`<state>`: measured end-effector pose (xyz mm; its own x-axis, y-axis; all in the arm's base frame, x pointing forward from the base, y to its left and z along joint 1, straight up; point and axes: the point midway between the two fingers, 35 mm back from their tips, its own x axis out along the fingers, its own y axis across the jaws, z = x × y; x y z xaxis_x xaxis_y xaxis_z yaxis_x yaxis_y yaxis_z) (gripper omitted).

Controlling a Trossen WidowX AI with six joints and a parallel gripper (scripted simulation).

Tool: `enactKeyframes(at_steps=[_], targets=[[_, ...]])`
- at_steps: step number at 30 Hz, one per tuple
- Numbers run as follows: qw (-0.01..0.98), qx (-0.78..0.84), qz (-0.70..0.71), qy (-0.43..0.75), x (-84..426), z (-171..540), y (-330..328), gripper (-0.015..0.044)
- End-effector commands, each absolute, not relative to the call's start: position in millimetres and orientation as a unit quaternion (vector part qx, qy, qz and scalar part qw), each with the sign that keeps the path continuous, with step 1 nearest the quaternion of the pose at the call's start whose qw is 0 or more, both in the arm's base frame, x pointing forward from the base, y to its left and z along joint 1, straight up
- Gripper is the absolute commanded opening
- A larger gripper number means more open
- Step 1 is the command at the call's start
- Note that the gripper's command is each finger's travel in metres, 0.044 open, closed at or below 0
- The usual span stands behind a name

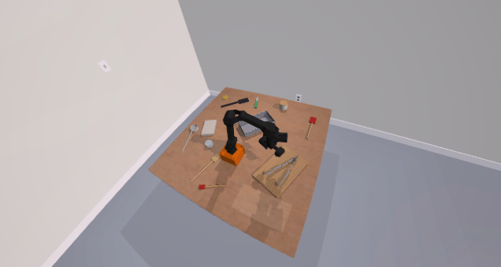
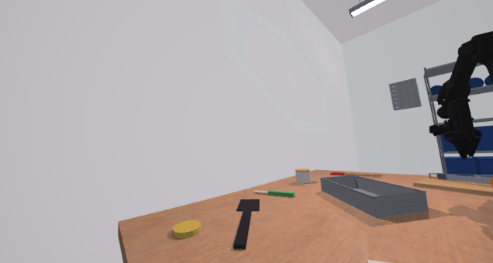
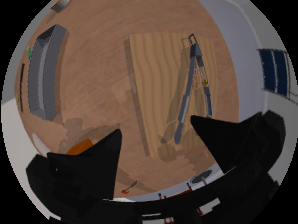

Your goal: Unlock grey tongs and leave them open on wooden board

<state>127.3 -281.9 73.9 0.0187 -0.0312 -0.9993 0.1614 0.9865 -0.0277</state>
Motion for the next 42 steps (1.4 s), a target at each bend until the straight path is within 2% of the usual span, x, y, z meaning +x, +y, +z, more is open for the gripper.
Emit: enactKeyframes(at_steps=[1,7,15,42], targets=[[0.708,0.055,-0.066,0.701,124,76,-257,0.044],[0.708,0.054,-0.066,0.701,124,78,-257,0.044],[0.711,0.051,-0.068,0.698,122,128,-257,0.044],[0.711,0.051,-0.068,0.698,122,128,-257,0.044]])
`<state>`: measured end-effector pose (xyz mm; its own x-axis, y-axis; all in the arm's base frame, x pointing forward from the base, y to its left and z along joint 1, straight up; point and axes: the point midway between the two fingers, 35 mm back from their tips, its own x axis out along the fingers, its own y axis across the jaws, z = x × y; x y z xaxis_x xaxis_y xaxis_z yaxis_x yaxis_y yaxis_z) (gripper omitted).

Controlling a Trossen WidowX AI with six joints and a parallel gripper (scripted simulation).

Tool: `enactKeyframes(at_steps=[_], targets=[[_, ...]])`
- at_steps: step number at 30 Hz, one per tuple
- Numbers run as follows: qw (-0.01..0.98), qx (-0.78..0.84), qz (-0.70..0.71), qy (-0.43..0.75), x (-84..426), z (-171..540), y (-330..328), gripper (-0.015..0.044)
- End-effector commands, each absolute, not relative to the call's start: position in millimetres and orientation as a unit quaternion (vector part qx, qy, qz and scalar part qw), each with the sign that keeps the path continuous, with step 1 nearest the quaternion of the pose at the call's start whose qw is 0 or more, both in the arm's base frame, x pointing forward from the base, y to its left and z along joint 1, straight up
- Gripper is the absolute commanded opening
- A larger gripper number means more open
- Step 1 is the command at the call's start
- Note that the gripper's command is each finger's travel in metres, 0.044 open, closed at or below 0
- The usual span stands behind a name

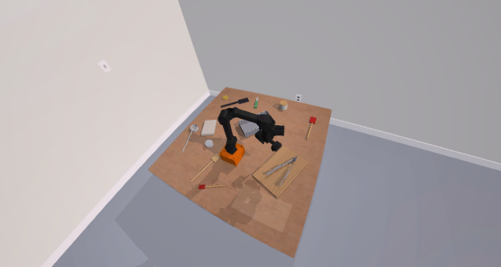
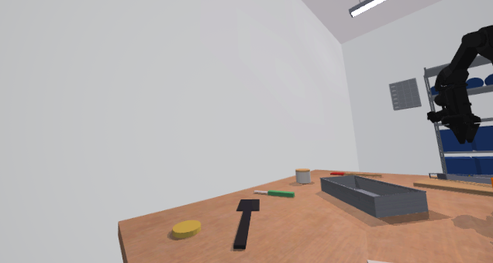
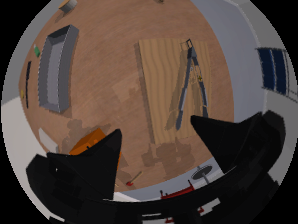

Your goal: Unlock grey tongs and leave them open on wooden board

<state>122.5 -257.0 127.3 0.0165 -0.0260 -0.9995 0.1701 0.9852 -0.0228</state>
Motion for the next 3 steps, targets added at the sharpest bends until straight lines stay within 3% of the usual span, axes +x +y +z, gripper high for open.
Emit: enactKeyframes(at_steps=[1,3], targets=[[0.711,0.051,-0.068,0.698,122.3,127.7,-256.7,0.044],[0.711,0.051,-0.068,0.698,122.3,127.7,-256.7,0.044]])
